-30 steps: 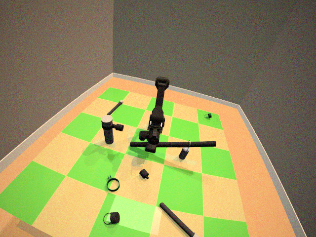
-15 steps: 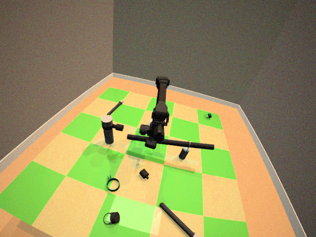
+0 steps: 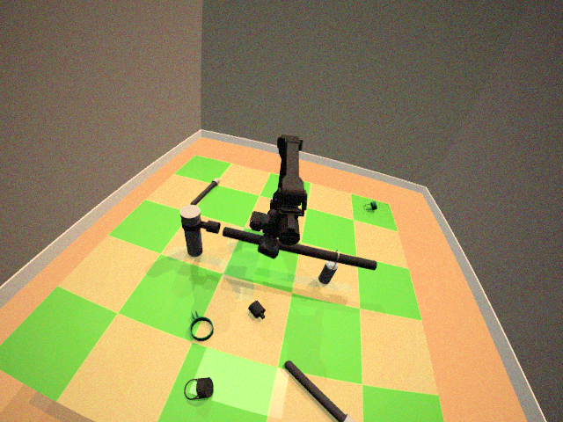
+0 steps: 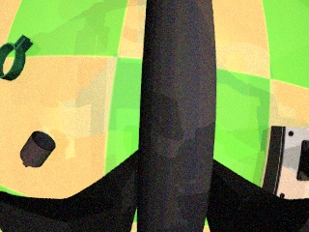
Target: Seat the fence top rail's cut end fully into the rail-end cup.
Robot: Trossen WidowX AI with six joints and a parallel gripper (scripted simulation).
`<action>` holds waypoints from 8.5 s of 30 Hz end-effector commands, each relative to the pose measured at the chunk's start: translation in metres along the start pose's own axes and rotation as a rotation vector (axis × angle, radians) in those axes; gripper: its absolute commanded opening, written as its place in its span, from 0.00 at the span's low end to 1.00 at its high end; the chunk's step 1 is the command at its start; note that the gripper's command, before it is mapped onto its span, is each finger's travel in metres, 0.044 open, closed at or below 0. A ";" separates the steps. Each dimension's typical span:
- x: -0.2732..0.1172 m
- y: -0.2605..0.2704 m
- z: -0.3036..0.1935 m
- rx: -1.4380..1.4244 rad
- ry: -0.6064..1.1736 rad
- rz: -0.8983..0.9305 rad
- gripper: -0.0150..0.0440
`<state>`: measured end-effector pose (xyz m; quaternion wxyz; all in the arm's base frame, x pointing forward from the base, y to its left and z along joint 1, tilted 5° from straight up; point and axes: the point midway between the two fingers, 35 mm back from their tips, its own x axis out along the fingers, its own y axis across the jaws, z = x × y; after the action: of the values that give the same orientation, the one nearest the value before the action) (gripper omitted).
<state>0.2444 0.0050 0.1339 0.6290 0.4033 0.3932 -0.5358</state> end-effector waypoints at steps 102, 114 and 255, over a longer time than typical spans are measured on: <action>0.002 0.003 0.019 -0.010 0.026 -0.014 0.25; 0.002 0.002 0.021 -0.007 0.022 -0.015 0.25; -0.037 0.001 0.026 -0.013 0.049 -0.035 1.00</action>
<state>0.2437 -0.0134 0.1690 0.6114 0.4034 0.4222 -0.5340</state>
